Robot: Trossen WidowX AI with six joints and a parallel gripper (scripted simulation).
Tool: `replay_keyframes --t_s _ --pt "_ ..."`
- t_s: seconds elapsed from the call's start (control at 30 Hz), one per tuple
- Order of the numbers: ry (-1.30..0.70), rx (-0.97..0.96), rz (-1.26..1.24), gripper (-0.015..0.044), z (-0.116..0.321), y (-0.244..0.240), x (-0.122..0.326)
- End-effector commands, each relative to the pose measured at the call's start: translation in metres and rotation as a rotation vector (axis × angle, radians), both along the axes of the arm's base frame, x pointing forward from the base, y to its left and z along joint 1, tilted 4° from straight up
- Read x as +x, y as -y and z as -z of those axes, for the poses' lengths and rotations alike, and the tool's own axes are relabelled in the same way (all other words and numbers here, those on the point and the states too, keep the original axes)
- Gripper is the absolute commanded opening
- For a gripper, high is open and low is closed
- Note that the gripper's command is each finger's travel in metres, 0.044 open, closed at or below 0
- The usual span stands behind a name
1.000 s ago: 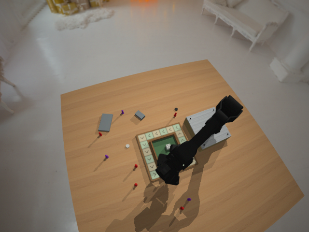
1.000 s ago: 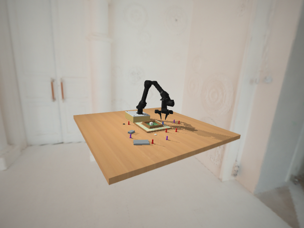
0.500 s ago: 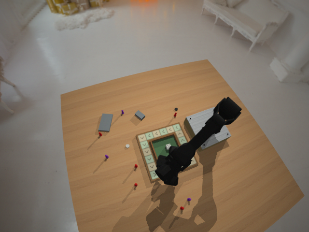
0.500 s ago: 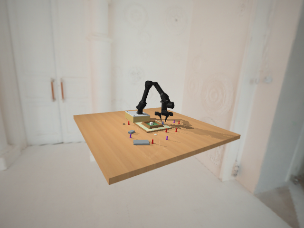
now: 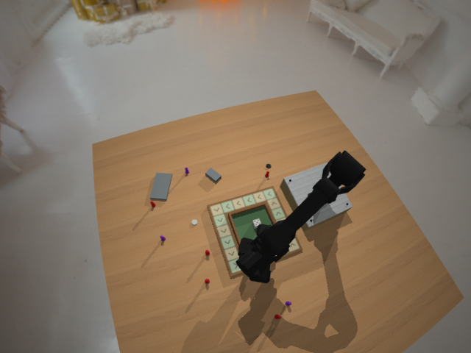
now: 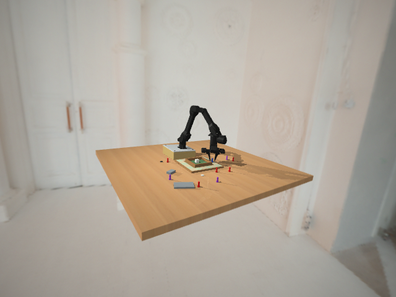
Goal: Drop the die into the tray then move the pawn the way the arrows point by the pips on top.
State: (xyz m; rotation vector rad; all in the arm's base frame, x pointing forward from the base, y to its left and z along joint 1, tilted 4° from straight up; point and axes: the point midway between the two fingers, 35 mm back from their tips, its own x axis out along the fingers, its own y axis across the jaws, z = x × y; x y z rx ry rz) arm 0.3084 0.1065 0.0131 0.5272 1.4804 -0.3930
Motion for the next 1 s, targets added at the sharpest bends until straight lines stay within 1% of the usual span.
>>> replay_keyframes --t_s 0.0,0.07,0.27,0.47,0.97 --pt "-0.001 -0.005 0.005 0.0095 0.002 0.001 -0.001" --pt "-0.001 -0.005 0.005 0.0043 0.002 0.001 -0.001" --pt "-0.001 -0.005 0.005 0.0003 0.002 0.001 -0.001" --pt "0.0 -0.005 0.005 0.0 -0.002 0.001 0.0" --pt "0.004 -0.006 0.0 0.0 -0.098 0.007 0.002"
